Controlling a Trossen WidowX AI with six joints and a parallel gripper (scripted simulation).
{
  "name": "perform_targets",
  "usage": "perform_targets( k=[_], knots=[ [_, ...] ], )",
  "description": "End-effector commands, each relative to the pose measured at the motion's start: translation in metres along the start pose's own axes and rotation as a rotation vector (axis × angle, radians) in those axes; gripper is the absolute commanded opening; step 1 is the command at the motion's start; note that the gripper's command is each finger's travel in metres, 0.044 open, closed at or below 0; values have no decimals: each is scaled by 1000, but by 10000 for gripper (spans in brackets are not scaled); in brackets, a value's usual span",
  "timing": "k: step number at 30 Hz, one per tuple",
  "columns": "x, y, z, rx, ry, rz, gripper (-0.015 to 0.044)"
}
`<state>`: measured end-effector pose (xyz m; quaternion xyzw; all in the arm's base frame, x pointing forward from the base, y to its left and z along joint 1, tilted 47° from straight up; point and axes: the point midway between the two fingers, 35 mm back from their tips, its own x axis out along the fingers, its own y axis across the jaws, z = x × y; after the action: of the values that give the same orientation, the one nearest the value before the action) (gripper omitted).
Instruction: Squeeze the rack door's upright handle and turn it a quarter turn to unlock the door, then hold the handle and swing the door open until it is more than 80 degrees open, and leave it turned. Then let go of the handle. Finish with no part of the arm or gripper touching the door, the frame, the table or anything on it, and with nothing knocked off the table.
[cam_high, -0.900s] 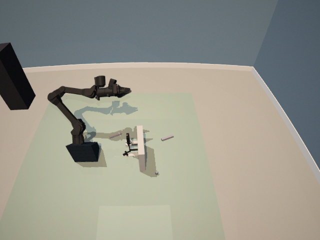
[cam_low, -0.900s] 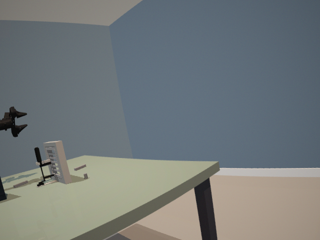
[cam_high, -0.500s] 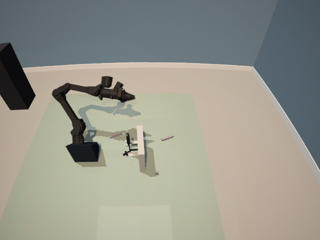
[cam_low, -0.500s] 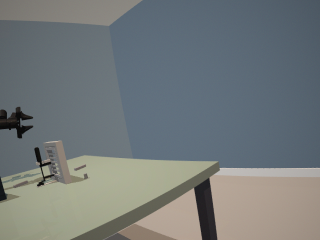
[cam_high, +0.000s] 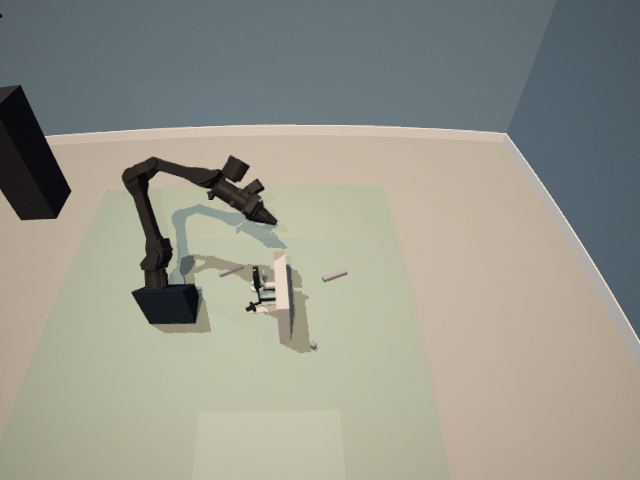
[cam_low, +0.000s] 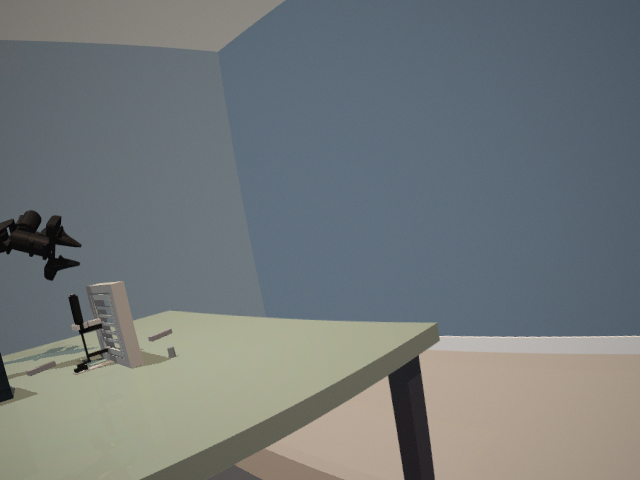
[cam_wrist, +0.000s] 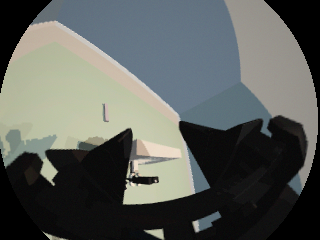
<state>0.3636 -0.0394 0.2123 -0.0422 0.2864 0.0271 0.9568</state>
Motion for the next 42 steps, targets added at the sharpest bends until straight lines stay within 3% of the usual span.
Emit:
perform_targets(
  k=[1,22,42],
  knots=[
    [8,-3,-9,-6,78,36,290],
    [37,-15,-78,81,532,316,290],
    [35,-21,-119,328,810,647,290]
  ],
)
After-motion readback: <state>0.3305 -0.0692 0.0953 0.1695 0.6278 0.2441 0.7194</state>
